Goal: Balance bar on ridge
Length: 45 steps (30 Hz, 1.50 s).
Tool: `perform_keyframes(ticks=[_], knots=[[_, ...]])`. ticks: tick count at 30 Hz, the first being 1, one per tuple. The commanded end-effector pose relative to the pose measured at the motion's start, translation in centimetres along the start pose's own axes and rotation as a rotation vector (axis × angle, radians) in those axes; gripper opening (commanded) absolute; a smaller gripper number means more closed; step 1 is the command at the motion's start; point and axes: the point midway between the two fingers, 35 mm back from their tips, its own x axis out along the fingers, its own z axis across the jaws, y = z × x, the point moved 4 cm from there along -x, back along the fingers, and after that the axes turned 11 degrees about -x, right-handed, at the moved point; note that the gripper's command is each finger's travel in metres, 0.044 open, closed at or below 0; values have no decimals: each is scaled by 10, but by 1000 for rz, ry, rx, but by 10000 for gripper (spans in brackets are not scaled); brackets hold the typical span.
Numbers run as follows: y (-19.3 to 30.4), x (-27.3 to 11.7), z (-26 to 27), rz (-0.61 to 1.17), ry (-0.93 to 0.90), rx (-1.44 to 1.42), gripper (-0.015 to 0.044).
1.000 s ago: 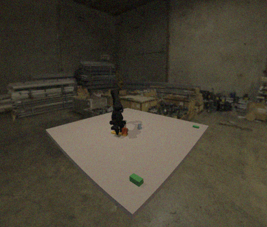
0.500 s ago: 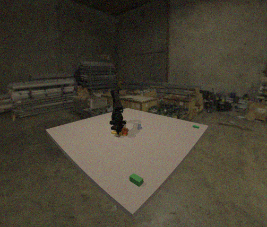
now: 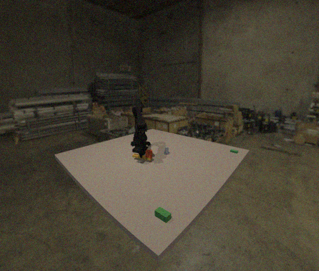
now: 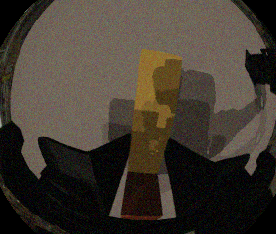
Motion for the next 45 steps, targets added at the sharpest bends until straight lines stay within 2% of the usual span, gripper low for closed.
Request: perform_keyframes(ticks=[1, 31, 45], knots=[[1, -13, 2, 4, -15, 1, 0], [-1, -83, -4, 0, -14, -3, 0], [20, -83, -16, -1, -13, -532, 0]])
